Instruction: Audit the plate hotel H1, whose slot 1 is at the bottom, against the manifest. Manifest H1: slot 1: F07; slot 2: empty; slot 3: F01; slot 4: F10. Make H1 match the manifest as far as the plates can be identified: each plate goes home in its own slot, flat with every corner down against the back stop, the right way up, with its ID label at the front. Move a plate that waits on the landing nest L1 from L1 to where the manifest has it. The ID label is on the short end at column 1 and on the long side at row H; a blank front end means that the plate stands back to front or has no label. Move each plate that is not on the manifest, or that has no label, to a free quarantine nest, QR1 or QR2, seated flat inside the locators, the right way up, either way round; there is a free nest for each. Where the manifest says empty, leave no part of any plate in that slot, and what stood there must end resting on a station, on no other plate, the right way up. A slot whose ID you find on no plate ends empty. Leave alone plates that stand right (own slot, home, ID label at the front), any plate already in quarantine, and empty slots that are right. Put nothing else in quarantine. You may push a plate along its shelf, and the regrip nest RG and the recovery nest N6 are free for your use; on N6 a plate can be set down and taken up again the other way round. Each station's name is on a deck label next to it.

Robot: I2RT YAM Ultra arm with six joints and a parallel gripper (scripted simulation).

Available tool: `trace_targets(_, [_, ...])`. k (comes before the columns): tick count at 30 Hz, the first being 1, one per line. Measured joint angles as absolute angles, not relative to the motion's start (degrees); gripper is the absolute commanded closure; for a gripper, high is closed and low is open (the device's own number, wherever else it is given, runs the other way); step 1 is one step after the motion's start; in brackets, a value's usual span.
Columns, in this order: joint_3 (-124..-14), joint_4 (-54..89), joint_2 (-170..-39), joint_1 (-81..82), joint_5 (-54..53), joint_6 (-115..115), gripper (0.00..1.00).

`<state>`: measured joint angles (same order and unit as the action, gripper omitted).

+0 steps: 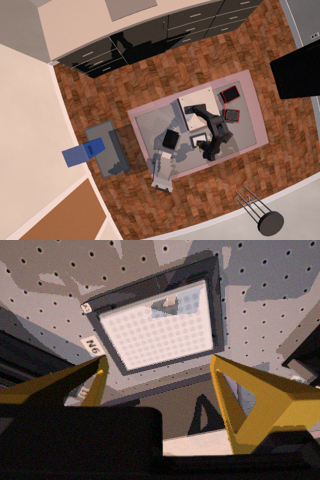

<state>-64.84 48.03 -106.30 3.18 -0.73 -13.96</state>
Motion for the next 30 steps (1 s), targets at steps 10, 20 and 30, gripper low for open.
trace_targets(10, [-64.84,48.03,-106.3,3.18,-0.73,-23.33,0.0])
trace_targets(20, [-64.84,48.03,-106.3,3.18,-0.73,-35.59,0.0])
trace_targets(30, [-64.84,48.03,-106.3,3.18,-0.73,-48.53,0.0])
